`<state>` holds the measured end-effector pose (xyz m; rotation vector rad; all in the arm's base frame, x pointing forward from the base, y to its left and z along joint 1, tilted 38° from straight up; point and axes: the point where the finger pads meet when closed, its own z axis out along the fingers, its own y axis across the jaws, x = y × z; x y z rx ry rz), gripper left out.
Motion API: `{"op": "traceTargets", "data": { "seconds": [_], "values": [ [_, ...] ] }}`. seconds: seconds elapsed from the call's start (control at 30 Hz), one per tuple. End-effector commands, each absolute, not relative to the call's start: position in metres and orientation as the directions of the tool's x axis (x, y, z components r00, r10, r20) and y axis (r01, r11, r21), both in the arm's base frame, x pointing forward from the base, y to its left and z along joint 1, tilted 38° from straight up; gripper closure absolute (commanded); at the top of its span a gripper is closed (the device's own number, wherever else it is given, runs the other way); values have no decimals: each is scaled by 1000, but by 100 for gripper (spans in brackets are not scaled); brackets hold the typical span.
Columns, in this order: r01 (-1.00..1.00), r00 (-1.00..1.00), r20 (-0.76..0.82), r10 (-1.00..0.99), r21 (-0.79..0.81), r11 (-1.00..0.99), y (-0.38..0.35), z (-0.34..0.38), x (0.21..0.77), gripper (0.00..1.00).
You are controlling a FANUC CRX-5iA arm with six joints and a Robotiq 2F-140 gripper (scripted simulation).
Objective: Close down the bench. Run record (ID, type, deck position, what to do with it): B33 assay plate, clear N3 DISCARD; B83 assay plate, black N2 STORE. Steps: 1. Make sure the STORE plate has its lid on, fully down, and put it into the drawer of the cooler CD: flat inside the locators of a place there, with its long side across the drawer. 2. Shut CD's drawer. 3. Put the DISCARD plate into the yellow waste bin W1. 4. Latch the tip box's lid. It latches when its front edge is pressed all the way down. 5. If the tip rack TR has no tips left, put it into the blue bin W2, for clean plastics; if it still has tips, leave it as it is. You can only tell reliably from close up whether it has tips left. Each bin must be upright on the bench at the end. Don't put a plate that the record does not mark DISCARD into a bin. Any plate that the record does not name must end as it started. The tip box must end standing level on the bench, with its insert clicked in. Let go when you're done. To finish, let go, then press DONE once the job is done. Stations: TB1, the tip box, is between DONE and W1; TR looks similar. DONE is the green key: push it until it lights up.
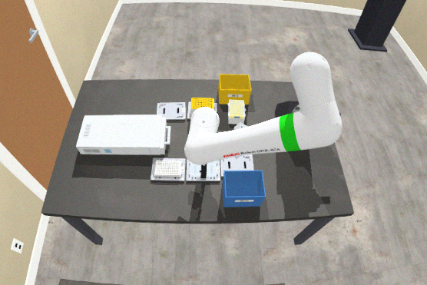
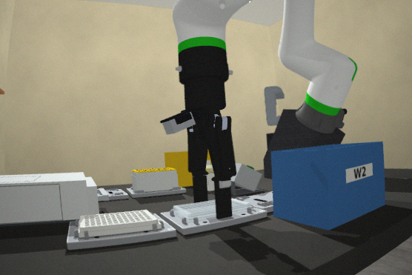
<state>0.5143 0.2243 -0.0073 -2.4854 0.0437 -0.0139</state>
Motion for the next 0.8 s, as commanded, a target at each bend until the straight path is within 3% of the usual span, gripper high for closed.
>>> {"op": "traceTargets", "data": {
  "seconds": [0.0, 0.77],
  "values": [
    [-28, 999, 1, -36, -610, -792, 224, -7, 515, 90],
    [-28, 999, 1, -36, -610, -792, 221, -3, 515, 90]
  ]
}}
